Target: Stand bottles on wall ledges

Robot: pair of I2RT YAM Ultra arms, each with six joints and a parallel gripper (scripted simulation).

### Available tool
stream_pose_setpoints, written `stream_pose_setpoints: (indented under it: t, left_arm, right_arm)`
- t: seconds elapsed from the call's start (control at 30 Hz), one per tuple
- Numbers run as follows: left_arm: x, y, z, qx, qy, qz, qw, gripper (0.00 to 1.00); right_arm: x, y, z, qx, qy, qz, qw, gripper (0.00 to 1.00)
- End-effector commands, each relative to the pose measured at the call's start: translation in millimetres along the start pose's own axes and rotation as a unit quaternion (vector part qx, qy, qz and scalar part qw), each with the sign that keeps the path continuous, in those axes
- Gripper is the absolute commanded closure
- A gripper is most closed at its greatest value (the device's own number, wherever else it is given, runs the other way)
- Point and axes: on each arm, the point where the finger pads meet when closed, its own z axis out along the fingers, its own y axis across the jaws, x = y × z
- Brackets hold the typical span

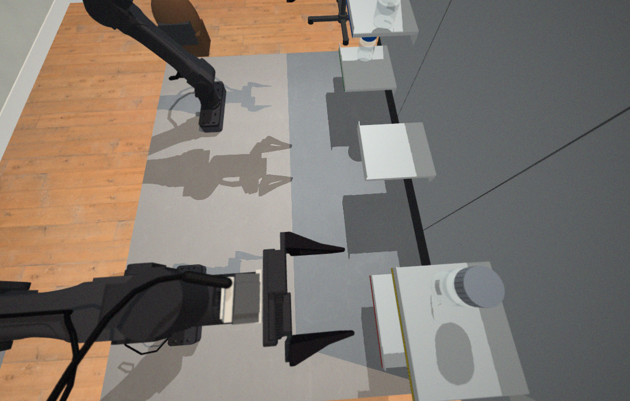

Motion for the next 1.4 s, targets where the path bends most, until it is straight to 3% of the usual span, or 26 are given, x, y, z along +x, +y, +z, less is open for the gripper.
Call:
stream_pose_setpoints:
  t: [0.0,0.57,0.77,0.93,1.37]
  left_arm:
    - [-6.1,0.0,-1.3,0.0,-0.008,0.0,1.0,0.0]
    - [-6.1,0.0,-1.3,0.0,-0.008,0.0,1.0,0.0]
    - [4.9,7.2,-14.6,-0.021,0.044,0.011,0.999,0.0]
    - [-12.5,13.2,-39.9,-0.041,0.068,0.019,0.997,0.0]
    - [-36.5,14.6,-48.3,-0.046,0.051,0.018,0.997,0.0]
  right_arm:
    - [-4.1,0.0,-0.9,0.0,-0.006,0.0,1.0,0.0]
    - [-4.1,0.0,-0.9,0.0,-0.006,0.0,1.0,0.0]
    - [19.9,0.2,-2.6,-0.003,0.068,0.008,0.998,0.0]
    - [15.0,-1.9,-13.1,-0.001,0.137,0.014,0.991,0.0]
    - [-12.2,-3.7,-16.2,0.0,0.161,0.016,0.987,0.0]
